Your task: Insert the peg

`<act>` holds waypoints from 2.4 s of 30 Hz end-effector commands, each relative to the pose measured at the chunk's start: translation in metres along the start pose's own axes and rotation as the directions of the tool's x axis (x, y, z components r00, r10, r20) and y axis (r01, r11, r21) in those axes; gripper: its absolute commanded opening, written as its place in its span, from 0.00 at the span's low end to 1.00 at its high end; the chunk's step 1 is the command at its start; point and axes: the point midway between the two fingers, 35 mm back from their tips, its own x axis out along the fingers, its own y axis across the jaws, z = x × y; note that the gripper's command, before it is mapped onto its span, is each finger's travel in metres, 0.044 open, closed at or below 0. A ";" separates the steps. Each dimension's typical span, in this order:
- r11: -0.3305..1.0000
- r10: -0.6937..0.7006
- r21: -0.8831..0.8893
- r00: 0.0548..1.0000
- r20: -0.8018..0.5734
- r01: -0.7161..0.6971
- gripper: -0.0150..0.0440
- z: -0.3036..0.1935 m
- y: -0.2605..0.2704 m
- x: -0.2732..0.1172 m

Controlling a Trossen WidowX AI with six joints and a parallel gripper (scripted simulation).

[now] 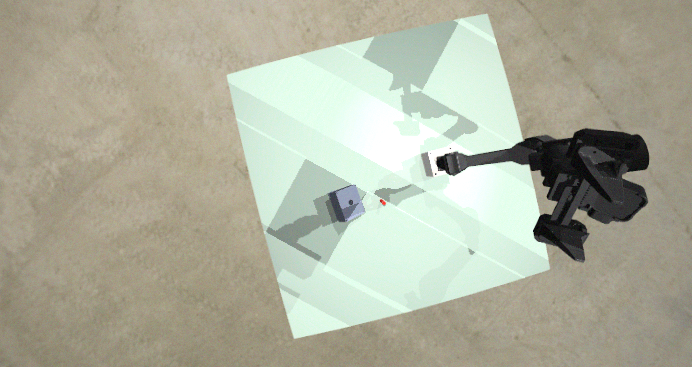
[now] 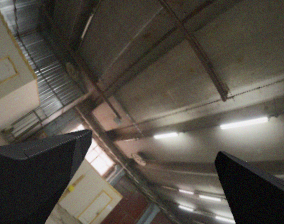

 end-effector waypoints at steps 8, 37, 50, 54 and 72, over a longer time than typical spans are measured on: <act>0.972 0.172 0.207 0.931 -0.321 -0.108 1.00 -0.137 0.064 0.016; 0.759 0.649 0.605 0.207 -0.732 -0.240 1.00 -0.371 0.278 -0.120; 0.651 0.676 0.725 -0.262 -0.689 -0.226 1.00 -0.409 0.343 -0.235; 0.616 0.651 0.757 -0.401 -0.644 -0.217 1.00 -0.412 0.356 -0.272; 0.523 0.507 0.833 -0.719 -0.474 -0.181 1.00 -0.409 0.371 -0.362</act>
